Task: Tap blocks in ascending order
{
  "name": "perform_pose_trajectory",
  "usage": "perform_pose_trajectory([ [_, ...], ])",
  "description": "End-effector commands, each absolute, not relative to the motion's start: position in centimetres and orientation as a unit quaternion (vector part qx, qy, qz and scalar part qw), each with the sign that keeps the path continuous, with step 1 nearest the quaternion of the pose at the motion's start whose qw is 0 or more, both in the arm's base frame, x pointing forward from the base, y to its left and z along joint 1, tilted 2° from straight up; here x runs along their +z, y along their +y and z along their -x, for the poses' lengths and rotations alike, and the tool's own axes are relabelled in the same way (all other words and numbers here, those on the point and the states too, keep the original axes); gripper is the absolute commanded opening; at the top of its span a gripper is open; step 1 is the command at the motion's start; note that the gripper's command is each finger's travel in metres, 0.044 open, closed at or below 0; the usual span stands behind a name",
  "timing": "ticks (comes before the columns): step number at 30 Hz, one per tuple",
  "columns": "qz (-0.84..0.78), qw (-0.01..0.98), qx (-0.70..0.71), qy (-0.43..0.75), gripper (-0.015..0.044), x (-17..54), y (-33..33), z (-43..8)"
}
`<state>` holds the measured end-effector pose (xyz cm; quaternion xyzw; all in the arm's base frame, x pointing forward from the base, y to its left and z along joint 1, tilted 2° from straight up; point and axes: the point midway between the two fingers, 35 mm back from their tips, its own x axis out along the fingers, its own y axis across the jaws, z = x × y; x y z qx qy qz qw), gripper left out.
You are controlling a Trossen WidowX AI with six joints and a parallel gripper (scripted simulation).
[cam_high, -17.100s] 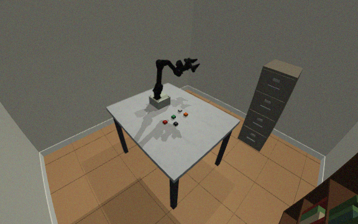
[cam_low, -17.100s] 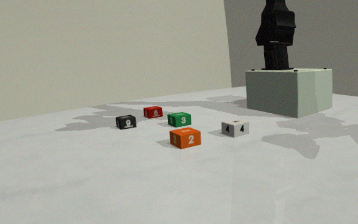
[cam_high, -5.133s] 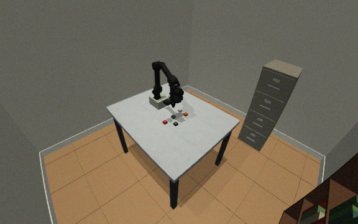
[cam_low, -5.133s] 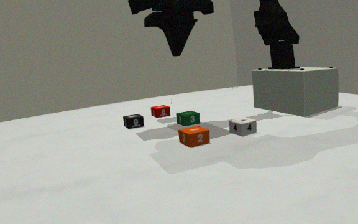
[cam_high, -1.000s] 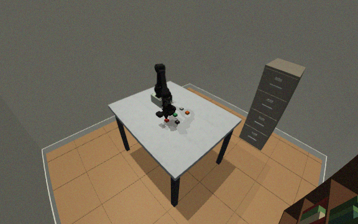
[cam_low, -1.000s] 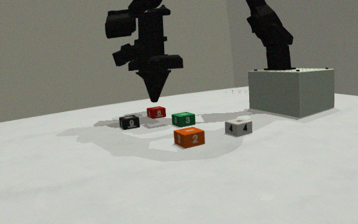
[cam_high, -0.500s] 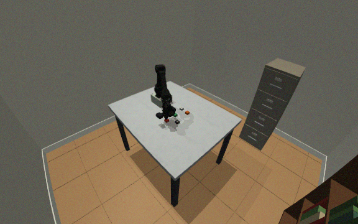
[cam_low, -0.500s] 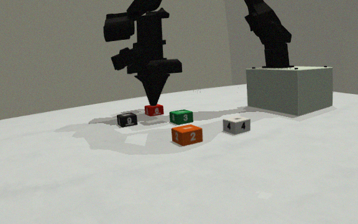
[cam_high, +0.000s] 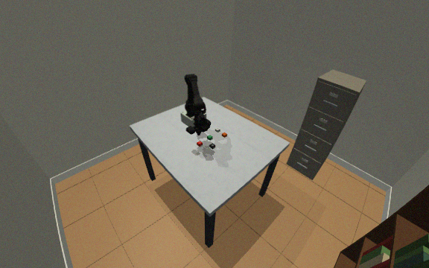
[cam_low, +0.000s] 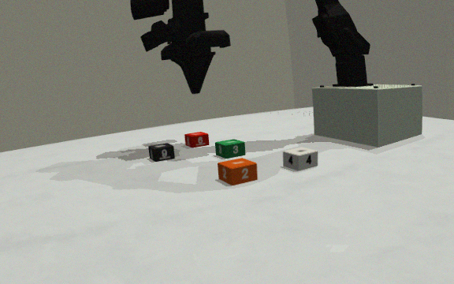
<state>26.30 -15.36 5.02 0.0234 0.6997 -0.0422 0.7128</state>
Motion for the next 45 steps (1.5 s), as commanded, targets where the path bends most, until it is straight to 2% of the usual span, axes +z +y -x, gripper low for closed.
perform_pose_trajectory([
  [1,-0.019,0.722,-0.045,0.690,0.0020,8.5,-15.3,-26.4],
  [7,-0.019,0.723,-0.044,0.689,0.0020,8.6,-15.0,-27.3],
  [14,-0.021,0.725,-0.043,0.687,0.0020,8.9,-10.5,-35.6],
  [19,-0.021,0.725,-0.043,0.687,0.0020,8.6,-10.4,-35.8],
  [24,-0.021,0.725,-0.043,0.687,0.0020,1.1,-10.6,-36.2],
  [45,-0.021,0.725,-0.043,0.687,0.0020,-1.5,-10.7,-36.3],
])
